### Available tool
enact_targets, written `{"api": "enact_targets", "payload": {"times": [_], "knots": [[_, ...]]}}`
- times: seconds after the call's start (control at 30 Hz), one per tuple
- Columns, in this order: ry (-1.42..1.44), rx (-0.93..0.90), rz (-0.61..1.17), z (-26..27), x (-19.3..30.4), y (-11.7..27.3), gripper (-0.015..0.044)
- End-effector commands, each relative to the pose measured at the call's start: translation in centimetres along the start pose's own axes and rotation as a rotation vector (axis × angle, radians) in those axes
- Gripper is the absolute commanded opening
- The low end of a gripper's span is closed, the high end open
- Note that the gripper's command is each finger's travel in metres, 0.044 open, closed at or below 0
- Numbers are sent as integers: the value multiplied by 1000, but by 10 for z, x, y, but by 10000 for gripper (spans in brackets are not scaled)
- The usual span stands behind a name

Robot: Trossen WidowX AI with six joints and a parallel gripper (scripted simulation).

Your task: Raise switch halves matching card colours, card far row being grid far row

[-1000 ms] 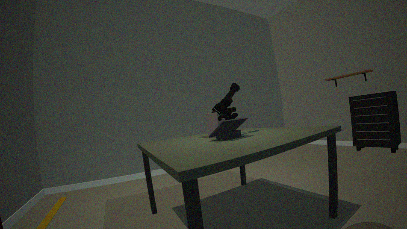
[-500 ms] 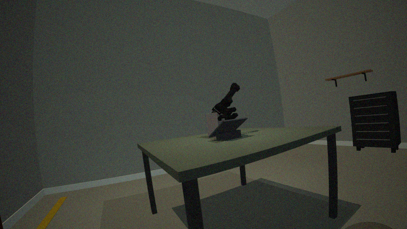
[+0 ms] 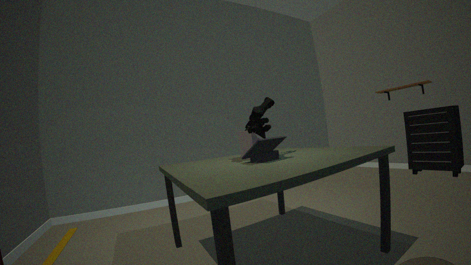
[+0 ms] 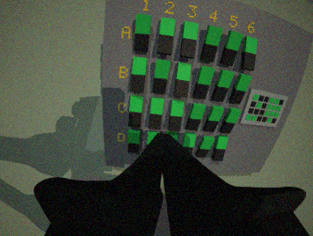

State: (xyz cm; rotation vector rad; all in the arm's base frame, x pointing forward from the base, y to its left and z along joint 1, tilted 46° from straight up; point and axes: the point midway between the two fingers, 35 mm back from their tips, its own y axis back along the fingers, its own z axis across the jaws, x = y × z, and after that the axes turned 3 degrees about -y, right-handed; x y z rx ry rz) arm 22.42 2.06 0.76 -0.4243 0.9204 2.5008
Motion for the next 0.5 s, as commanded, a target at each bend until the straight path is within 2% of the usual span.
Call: {"api": "enact_targets", "payload": {"times": [0.0, 0.13, 0.47], "knots": [[6, -4, -4, -7, -6, 5, 0], [7, -4, -6, -30, -14, 10, 0], [7, -4, -6, -31, -14, 10, 0]]}}
